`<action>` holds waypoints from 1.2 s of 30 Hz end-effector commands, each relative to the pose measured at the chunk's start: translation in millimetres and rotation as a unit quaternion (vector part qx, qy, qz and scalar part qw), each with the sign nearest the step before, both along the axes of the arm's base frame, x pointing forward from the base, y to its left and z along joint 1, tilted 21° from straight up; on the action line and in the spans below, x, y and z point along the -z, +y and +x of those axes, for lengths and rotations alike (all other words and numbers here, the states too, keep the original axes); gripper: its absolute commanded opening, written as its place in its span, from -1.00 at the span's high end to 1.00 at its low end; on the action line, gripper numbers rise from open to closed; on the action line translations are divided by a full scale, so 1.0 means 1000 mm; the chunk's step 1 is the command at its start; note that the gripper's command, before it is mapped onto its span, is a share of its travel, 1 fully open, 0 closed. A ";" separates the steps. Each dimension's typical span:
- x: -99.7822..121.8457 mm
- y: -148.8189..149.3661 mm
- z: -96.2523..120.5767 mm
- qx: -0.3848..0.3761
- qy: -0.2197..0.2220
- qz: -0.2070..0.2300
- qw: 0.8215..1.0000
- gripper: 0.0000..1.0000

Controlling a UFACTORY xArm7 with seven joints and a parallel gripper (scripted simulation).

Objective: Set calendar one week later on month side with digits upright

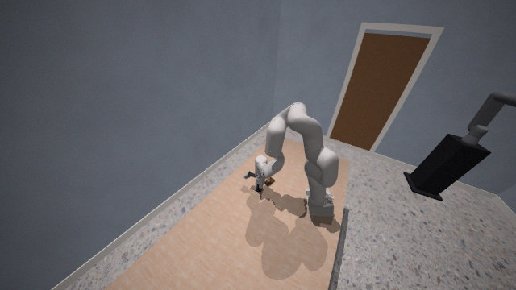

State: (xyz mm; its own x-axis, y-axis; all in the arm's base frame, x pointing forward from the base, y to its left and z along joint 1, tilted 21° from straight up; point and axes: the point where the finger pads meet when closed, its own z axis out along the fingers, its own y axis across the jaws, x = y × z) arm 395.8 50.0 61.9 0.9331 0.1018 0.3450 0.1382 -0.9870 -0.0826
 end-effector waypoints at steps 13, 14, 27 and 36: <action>-0.042 -0.005 -0.014 0.001 0.000 -0.001 1.000 0.05; -0.042 -0.005 -0.014 0.001 0.000 -0.001 1.000 0.05; -0.083 -0.011 -0.028 0.001 0.000 -0.001 1.000 0.05; -0.083 -0.011 -0.028 0.001 0.000 -0.001 1.000 -1.00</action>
State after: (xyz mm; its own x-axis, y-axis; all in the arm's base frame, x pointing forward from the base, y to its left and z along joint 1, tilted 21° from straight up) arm 366.9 38.4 142.1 0.9311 0.1039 0.3498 0.1442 -0.9853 -0.0911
